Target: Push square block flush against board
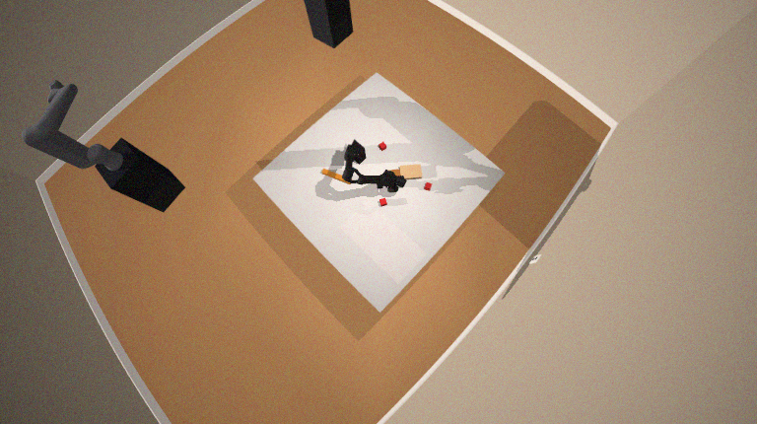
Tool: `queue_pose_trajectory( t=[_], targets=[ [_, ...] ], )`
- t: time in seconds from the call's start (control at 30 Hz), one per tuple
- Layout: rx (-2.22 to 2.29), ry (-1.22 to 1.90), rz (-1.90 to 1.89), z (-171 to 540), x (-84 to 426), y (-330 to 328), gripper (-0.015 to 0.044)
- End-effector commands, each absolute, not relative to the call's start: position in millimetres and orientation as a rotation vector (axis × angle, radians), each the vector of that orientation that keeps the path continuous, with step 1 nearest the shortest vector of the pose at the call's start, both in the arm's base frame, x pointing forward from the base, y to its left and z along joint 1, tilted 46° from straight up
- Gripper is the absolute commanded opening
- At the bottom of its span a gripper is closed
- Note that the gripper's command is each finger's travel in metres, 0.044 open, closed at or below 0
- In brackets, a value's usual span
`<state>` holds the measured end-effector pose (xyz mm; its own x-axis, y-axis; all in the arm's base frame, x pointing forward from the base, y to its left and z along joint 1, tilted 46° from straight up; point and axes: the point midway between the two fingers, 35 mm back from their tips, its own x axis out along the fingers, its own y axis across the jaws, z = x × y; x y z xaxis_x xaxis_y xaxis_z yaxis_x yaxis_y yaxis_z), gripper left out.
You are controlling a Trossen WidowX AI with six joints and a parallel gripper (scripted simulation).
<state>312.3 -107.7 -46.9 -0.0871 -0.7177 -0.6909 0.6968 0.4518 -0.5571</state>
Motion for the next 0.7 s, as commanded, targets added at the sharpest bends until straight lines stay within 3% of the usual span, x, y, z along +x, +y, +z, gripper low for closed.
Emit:
queue_pose_trajectory(
  t=[0.0,0.67],
  targets=[
    [-0.022,1.177,-1.176,-50.9,306.8,-104.9,0.0000],
    [-0.022,1.178,-1.176,-57.1,299.2,-97.7,0.0000]
  ],
)
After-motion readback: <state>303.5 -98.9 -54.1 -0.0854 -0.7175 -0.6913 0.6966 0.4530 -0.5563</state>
